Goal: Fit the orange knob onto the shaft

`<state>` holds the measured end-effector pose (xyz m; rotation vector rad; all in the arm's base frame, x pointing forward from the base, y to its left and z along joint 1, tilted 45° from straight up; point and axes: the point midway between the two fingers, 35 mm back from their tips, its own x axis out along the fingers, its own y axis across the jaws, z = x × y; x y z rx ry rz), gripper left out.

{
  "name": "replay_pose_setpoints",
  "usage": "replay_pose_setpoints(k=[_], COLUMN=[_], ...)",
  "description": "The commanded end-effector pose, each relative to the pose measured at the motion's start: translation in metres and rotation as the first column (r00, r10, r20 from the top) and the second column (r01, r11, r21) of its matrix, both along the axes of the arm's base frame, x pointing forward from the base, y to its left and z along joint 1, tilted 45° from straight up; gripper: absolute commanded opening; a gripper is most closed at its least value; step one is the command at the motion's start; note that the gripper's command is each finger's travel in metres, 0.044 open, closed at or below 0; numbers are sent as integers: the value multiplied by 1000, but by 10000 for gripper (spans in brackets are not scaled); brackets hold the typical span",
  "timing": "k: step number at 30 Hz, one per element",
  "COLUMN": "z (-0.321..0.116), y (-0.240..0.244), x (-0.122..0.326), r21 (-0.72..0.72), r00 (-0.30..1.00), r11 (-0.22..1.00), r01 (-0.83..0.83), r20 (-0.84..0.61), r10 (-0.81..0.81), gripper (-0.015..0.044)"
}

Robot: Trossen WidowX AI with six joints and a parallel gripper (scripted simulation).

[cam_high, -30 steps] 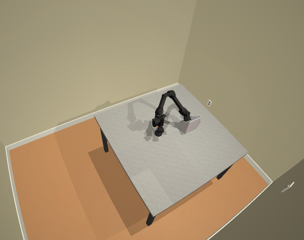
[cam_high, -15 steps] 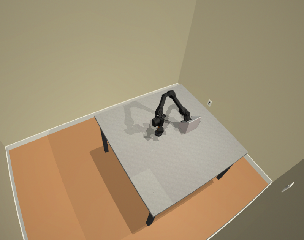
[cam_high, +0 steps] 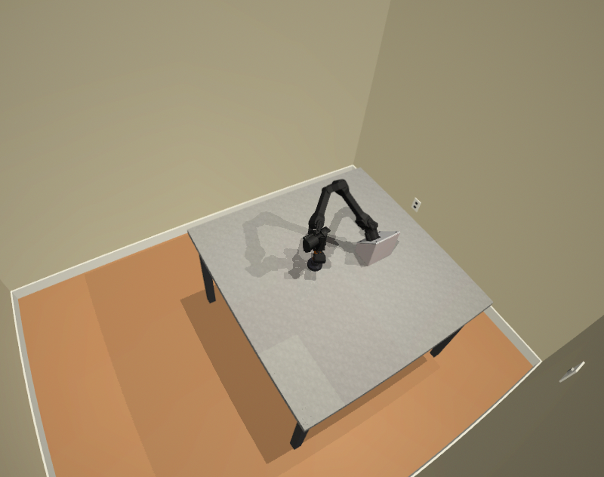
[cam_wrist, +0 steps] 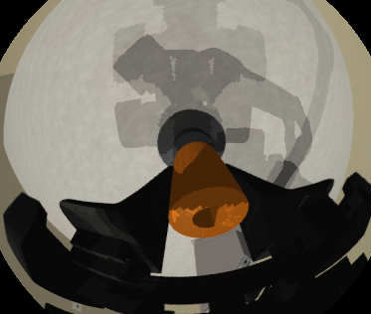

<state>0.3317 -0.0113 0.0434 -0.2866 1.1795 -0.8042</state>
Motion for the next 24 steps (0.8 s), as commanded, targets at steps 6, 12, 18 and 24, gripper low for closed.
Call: replay_pose_setpoints(k=[6,12,18,24], z=[3,1,0,-2], y=[3,2,0,0], x=[2,4,4,2], r21=[45,45,45,44], r00=[979,979,979,979], r11=[989,989,989,989], r01=[139,139,139,139], r20=[142,143,143,143], r10=[-144,-144,-144,-144], gripper=[0,0,0,0])
